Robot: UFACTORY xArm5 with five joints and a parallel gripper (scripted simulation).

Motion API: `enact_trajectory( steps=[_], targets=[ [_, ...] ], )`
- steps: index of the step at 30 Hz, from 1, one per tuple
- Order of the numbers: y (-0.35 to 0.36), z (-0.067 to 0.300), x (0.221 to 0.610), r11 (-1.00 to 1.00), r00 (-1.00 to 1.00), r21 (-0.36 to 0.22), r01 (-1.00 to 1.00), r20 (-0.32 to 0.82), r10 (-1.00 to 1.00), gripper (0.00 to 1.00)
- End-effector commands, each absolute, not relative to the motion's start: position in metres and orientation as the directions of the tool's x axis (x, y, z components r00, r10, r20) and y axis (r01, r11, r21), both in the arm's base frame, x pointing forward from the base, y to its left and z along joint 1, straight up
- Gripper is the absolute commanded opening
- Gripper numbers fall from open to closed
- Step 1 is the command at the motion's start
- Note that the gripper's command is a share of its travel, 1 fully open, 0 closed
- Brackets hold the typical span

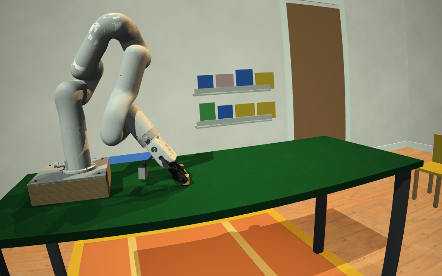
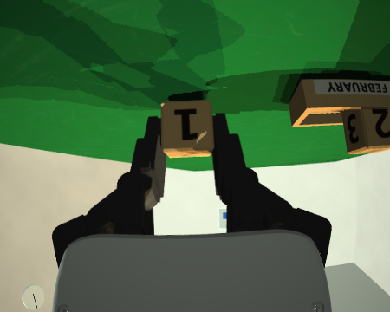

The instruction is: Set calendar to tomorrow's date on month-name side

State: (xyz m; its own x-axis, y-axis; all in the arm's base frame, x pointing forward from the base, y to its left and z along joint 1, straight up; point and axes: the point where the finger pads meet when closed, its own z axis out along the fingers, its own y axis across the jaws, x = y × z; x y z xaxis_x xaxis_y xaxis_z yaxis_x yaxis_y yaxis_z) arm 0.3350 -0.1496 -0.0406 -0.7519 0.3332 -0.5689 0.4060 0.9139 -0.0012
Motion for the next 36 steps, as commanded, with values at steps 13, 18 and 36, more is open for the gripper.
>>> enact_trajectory(
  steps=[13, 18, 36],
  targets=[
    [-0.15, 0.013, 0.336, 0.914, -0.75, -0.001, 0.406, -0.571, 0.333, 0.27],
    [-0.15, 0.022, 0.336, 0.914, -0.75, -0.001, 0.406, -0.571, 0.333, 0.27],
    [-0.15, 0.022, 0.337, 0.914, -0.775, -0.001, 0.406, -0.531, 0.343, 0.27]
  ],
)
